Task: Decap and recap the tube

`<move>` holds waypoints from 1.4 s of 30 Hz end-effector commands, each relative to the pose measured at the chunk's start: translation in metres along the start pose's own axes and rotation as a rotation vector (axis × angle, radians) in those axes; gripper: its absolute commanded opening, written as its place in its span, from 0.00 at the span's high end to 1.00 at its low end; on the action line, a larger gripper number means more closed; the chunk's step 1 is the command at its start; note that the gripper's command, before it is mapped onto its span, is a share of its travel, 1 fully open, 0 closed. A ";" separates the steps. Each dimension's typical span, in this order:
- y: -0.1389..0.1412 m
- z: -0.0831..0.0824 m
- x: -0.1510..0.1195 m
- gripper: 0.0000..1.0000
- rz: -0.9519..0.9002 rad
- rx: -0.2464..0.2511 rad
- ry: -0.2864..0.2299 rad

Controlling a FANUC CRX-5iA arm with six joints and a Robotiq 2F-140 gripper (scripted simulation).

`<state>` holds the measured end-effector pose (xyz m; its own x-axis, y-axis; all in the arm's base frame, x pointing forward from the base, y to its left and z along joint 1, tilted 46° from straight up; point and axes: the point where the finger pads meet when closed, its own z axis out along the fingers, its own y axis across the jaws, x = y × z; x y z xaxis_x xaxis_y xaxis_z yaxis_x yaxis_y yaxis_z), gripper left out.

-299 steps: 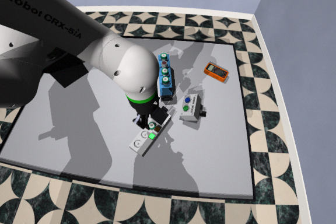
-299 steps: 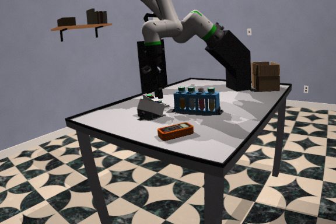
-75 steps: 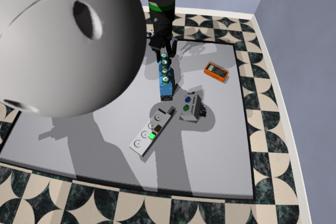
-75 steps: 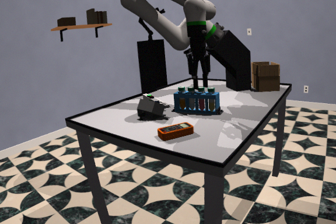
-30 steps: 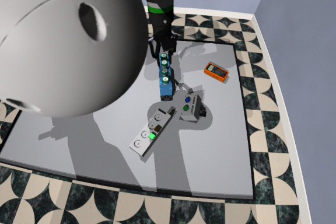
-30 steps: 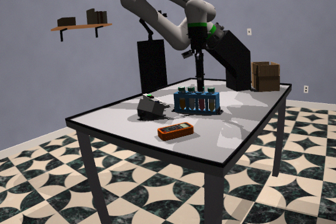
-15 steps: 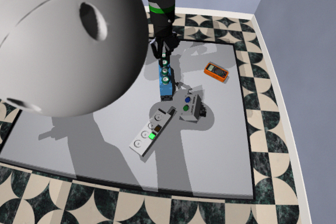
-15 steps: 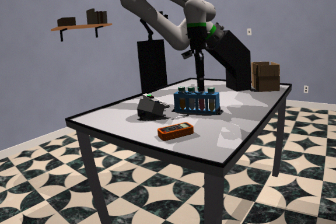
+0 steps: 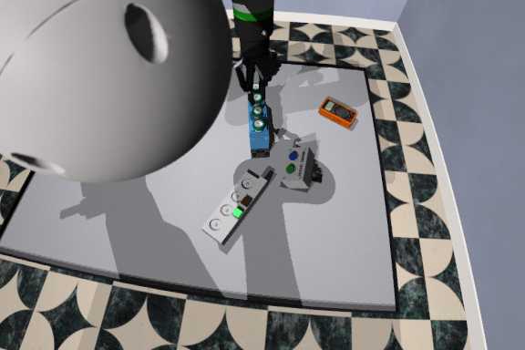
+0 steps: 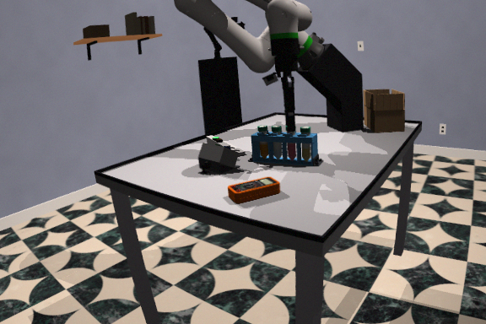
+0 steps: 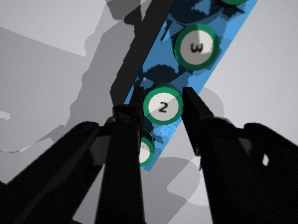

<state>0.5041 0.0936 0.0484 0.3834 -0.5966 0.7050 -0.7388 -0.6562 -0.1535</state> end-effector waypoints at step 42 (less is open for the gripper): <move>0.000 0.000 0.000 0.59 0.917 0.003 0.000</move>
<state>0.5041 0.0936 0.0484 -0.4058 -0.8763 0.2597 -0.7258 0.1363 -0.6743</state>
